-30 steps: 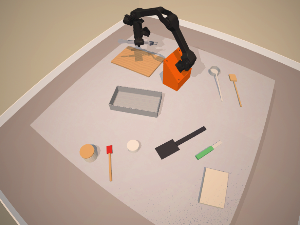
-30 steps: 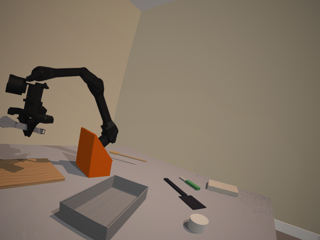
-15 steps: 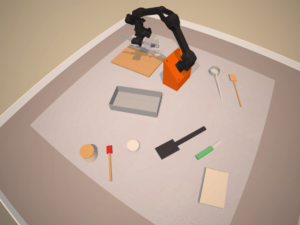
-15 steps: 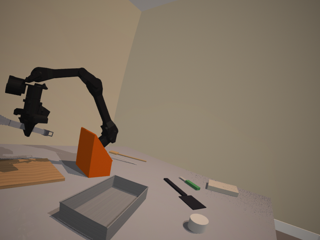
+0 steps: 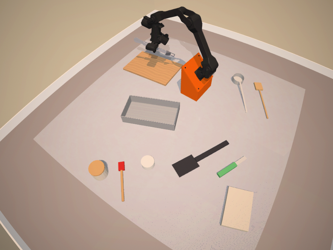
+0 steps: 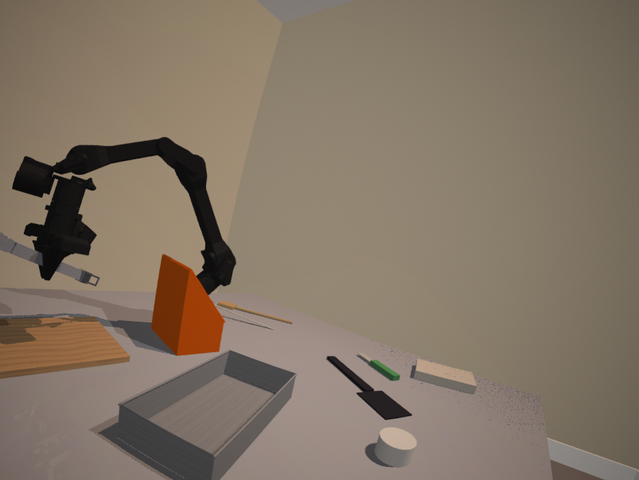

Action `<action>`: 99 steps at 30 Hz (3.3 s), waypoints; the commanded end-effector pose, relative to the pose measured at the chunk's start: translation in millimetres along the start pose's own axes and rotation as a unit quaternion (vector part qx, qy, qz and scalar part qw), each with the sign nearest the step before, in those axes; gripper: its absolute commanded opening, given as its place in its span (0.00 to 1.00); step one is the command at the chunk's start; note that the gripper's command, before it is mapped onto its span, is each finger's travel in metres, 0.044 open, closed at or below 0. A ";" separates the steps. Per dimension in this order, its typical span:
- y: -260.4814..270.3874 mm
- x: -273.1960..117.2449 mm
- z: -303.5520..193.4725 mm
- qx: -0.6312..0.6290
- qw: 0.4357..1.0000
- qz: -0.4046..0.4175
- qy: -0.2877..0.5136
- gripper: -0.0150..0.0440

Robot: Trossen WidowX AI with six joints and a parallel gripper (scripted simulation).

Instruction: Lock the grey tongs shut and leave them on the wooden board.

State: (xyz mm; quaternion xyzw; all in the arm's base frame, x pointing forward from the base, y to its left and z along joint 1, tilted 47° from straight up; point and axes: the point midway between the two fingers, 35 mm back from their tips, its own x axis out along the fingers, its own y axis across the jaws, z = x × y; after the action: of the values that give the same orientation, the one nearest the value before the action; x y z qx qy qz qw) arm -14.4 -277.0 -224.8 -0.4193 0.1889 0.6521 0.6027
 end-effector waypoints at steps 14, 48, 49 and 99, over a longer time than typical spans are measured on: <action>8.1 15.9 -9.1 0.006 0.990 -0.018 0.140 0.00; 7.2 8.5 10.6 -0.002 0.915 -0.014 0.402 0.00; 6.8 7.5 12.1 -0.002 0.912 -0.013 0.409 0.00; -3.8 -13.5 41.0 -0.010 0.857 0.006 0.514 0.00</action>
State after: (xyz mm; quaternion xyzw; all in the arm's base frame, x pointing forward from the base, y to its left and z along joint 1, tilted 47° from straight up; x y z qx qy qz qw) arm -25.5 -252.5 -190.6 -0.6963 0.4689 0.3511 0.4147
